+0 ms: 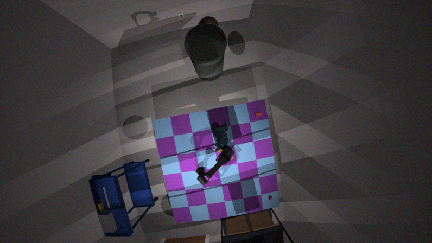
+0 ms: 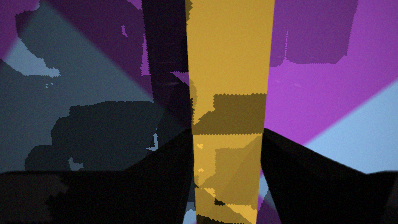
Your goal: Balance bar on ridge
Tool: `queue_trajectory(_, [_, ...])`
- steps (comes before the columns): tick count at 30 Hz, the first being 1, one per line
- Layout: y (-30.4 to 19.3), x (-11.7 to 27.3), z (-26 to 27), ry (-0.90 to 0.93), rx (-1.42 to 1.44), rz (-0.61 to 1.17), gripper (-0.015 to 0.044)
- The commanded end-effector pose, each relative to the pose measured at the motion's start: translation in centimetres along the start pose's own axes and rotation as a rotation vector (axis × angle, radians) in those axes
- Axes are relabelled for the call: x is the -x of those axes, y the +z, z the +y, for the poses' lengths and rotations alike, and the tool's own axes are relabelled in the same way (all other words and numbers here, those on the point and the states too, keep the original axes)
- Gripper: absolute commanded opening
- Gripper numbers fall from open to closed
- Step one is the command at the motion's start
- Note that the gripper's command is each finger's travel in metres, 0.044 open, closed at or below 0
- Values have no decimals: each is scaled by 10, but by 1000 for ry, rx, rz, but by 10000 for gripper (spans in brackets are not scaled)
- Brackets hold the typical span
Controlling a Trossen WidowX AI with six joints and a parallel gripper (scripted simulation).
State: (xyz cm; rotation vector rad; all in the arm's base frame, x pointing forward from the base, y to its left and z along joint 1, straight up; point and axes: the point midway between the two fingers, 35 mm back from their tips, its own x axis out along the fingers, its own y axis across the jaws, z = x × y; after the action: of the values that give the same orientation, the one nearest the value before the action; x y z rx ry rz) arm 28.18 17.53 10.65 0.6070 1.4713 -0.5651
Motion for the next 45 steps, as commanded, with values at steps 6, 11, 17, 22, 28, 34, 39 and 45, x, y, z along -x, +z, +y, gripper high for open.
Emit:
queue_trajectory(6, [0, 0, 0, 0, 0, 0, 0])
queue_trajectory(11, [0, 0, 0, 0, 0, 0, 0])
queue_trajectory(17, [0, 0, 0, 0, 0, 0, 0])
queue_trajectory(22, [0, 0, 0, 0, 0, 0, 0])
queue_trajectory(28, [0, 0, 0, 0, 0, 0, 0])
queue_trajectory(34, [0, 0, 0, 0, 0, 0, 53])
queue_trajectory(39, [0, 0, 0, 0, 0, 0, 167])
queue_trajectory(45, [0, 0, 0, 0, 0, 0, 167])
